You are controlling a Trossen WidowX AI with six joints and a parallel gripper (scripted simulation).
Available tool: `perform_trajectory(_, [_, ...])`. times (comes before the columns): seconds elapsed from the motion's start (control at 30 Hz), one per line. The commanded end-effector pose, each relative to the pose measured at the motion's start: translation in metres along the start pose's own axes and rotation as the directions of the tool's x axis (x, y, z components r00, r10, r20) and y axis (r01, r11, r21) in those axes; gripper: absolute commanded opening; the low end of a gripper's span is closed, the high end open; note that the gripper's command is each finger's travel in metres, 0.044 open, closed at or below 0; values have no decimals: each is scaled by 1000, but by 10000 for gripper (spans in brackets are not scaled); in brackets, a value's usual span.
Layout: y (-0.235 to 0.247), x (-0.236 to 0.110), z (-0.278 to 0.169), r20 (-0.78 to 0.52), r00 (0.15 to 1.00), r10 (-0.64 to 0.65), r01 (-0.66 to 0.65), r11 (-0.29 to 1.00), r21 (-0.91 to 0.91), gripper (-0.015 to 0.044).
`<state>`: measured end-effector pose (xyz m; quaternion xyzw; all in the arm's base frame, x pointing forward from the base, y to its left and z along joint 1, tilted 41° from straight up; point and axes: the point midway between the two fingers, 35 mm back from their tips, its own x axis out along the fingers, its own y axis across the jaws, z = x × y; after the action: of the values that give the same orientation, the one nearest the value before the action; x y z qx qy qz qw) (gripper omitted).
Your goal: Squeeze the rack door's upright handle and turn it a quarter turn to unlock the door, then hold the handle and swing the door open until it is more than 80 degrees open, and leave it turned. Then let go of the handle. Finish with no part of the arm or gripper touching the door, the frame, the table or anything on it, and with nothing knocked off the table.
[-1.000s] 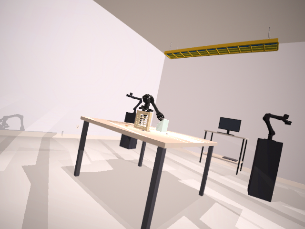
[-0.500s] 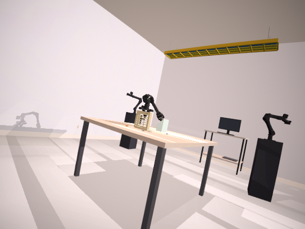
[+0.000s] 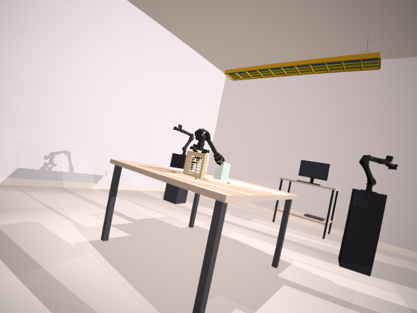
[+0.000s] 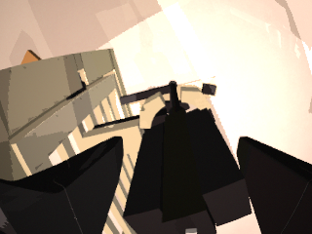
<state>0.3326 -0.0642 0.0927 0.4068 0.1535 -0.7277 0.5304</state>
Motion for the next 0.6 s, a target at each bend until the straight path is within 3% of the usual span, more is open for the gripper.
perform_trajectory(0.0, [0,0,0,-1,1000,-1,1,985,-170,292])
perform_trajectory(0.27, [0,0,0,-1,1000,-1,0,843,-538,292])
perform_trajectory(0.57, [0,0,0,-1,1000,-1,-1,529,-849,292])
